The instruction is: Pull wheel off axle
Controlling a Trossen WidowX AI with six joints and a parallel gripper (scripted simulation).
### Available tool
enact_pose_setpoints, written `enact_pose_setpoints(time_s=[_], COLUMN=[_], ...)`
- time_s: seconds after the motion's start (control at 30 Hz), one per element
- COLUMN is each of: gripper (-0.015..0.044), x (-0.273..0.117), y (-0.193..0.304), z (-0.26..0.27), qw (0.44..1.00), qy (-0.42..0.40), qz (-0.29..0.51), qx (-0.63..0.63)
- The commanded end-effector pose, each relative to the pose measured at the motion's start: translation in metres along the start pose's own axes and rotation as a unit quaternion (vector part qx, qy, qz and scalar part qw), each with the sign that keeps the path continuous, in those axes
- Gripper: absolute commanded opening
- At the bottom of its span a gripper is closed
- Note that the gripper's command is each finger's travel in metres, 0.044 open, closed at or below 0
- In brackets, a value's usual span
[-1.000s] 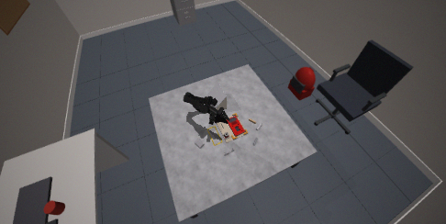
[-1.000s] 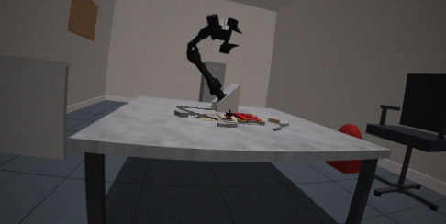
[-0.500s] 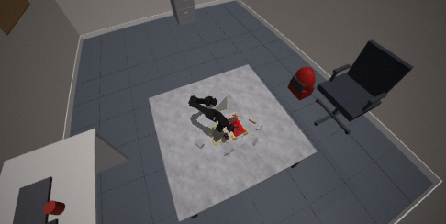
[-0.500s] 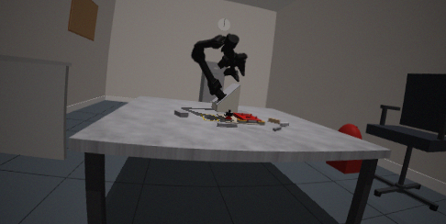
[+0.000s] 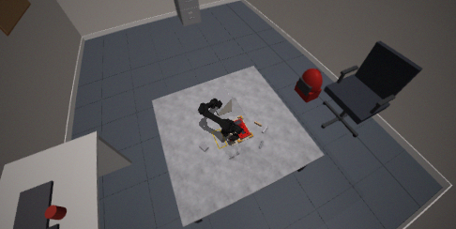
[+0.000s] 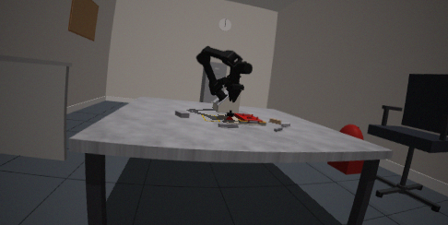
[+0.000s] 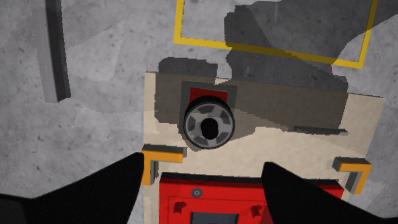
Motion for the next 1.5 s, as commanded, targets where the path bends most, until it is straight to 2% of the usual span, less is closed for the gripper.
enact_pose_setpoints(time_s=[0.0,0.3,0.67,0.8,0.93,1.2,1.37,1.47], gripper=[0.03,0.03,0.03,0.03,0.0195,0.0142,0.001,0.0], x=[0.001,0.007,0.072,0.076,0.072,0.072,0.071,0.07], y=[-0.001,0.008,0.005,0.004,0.004,0.004,0.004,0.004], z=[-0.002,-0.006,-0.006,-0.006,-0.006,-0.006,-0.006,-0.006], qw=[1.0,1.0,1.0,1.0,1.0,1.0,1.0,1.0], qy=[0.004,0.004,0.004,0.004,0.005,0.005,0.005,0.005], qz=[-0.008,-0.007,-0.009,-0.009,-0.006,-0.006,-0.006,-0.006], qx=[0.005,0.005,0.006,0.006,0.009,0.009,0.009,0.009])
Point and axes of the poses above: the point midway between the two fingers, 35 mm back from their tips, its own x axis out along the fingers, its own z axis across the jaws, y = z × x, the point moved 3 cm from there along -x, back along the fingers, and after that the axes turned 12 degrees about -x, right-handed, at the moved point
